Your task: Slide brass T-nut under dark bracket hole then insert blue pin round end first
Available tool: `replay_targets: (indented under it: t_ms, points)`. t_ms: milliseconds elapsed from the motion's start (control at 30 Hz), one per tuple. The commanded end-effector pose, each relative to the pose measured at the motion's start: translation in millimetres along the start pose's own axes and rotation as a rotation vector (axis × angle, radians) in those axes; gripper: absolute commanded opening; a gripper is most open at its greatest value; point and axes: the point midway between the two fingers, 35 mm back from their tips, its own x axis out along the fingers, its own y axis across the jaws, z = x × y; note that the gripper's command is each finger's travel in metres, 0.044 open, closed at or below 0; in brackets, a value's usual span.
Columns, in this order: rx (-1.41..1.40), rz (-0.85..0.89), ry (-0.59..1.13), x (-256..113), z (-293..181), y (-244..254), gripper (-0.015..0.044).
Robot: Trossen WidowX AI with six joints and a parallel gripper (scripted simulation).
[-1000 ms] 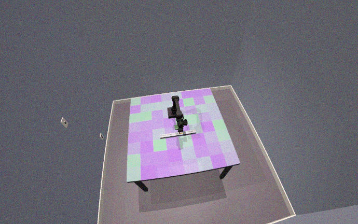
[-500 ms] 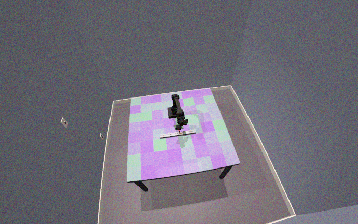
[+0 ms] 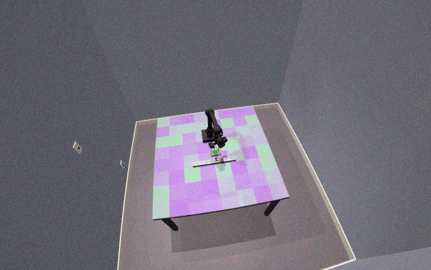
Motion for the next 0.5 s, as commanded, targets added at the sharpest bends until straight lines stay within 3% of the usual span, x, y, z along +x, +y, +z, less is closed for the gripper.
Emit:
replay_targets:
  t_ms: [0, 467]
  points:
    - [0.570, -0.009, 0.035, 11.6, -48.0, 21.3, 0.0440]
    - [0.570, -0.009, 0.035, 12.6, -48.6, 21.6, 0.0440]
